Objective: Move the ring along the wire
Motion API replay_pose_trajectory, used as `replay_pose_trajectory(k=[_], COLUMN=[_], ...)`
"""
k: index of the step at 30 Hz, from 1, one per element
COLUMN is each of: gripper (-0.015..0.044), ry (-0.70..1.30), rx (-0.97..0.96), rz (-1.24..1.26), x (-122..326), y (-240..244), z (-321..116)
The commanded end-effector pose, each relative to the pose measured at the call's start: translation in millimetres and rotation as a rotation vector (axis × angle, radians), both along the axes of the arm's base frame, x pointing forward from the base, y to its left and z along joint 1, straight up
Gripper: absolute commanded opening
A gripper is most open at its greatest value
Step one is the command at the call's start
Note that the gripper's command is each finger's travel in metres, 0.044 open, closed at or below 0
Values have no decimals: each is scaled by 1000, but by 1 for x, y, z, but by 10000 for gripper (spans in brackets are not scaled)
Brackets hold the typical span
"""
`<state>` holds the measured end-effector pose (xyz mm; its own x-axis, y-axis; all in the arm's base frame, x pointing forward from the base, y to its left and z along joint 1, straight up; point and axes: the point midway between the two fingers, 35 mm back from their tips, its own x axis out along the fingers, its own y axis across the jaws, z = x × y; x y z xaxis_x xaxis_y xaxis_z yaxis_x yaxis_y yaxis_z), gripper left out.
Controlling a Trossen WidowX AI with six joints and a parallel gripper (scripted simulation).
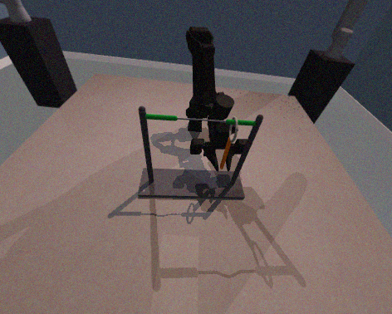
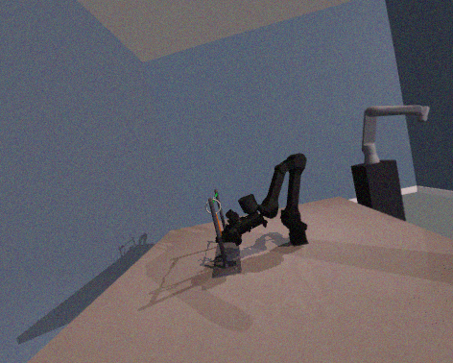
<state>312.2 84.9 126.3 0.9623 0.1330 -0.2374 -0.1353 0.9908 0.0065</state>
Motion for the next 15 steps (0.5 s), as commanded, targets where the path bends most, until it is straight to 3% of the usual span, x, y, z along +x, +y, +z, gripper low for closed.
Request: replay_pose_trajectory(k=[1,15], gripper=[160,160], ry=[1,3], rx=[1,2], rz=[-3,-5], x=[-5,-29], y=[-1,-4], z=[1,8])
